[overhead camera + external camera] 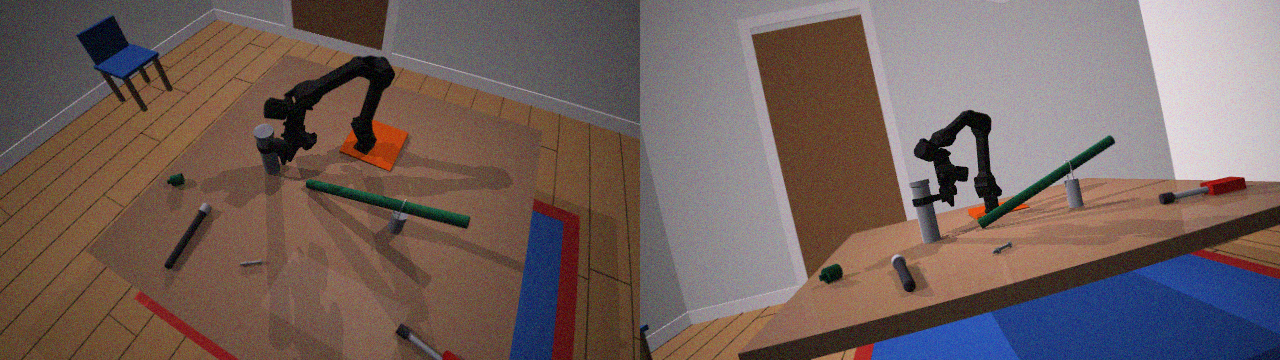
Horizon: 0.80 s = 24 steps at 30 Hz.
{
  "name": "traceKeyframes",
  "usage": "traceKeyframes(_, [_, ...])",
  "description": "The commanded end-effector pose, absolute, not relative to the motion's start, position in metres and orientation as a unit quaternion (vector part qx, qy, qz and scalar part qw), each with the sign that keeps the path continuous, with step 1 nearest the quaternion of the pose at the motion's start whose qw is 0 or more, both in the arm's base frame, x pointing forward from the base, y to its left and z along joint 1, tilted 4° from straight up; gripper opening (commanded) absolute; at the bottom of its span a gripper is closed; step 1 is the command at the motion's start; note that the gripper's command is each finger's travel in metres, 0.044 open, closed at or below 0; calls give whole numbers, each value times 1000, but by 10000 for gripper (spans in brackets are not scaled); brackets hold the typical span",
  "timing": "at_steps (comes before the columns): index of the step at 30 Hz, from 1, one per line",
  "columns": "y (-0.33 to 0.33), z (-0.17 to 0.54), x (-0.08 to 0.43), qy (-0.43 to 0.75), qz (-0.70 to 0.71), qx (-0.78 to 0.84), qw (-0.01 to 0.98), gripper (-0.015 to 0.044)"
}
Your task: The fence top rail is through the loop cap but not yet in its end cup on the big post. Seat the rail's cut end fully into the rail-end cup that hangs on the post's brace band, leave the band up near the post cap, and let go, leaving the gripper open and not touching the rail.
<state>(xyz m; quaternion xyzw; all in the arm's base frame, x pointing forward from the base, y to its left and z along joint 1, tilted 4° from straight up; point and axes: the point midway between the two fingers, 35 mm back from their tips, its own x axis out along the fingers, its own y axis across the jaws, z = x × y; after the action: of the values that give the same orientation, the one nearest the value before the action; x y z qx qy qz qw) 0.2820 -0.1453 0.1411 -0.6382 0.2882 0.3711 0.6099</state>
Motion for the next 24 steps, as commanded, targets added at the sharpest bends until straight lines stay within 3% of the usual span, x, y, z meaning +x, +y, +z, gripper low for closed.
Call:
traceKeyframes(1, [-145, 141, 282, 288, 371, -638, 610, 79])
traceKeyframes(15, [-125, 163, 280, 291, 370, -636, 611, 440])
traceKeyframes(24, [-109, 179, 277, 291, 367, -632, 617, 440])
